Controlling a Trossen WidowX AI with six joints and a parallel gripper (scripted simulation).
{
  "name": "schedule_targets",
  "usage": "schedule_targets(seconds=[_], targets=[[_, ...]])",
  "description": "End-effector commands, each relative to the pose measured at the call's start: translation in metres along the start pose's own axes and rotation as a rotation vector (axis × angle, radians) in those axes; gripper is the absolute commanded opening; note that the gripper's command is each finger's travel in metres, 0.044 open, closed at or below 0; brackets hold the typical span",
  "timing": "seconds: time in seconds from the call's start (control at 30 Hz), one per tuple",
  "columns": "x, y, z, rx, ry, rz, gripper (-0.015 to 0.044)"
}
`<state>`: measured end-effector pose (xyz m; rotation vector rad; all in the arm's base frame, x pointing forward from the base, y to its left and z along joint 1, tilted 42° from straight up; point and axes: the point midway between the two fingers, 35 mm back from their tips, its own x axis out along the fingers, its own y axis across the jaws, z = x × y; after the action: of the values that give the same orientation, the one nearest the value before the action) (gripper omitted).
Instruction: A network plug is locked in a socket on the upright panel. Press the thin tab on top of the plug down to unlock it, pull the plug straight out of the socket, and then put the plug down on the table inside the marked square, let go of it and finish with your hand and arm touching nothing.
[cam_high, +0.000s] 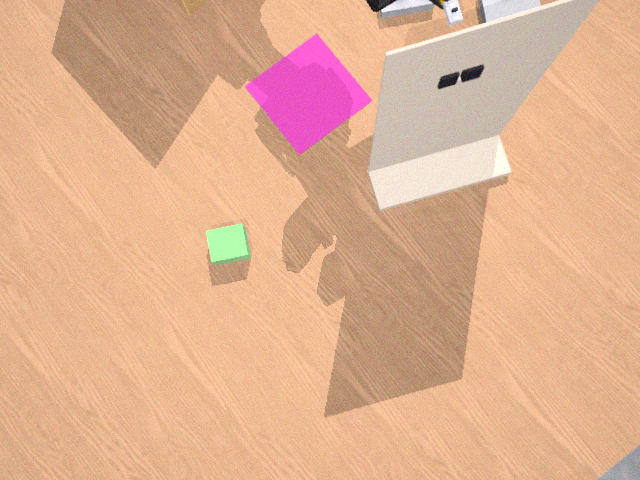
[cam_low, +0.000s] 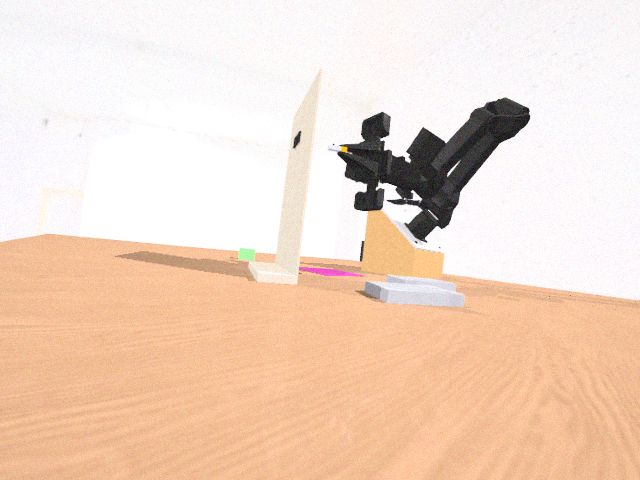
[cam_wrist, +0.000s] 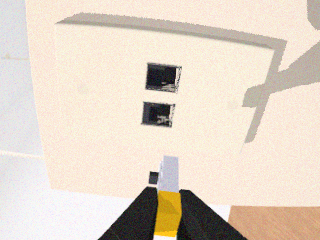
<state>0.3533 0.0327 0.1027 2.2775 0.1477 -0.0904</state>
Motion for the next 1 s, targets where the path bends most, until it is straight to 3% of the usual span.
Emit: schedule_targets(seconds=[0.0, 0.97], targets=[[-0.0029, 0.0008, -0.0005, 0.001, -0.003, 0.003, 0.0000], [-0.0112, 0.0061, -0.0040, -0.002, -0.001, -0.001, 0.0000]])
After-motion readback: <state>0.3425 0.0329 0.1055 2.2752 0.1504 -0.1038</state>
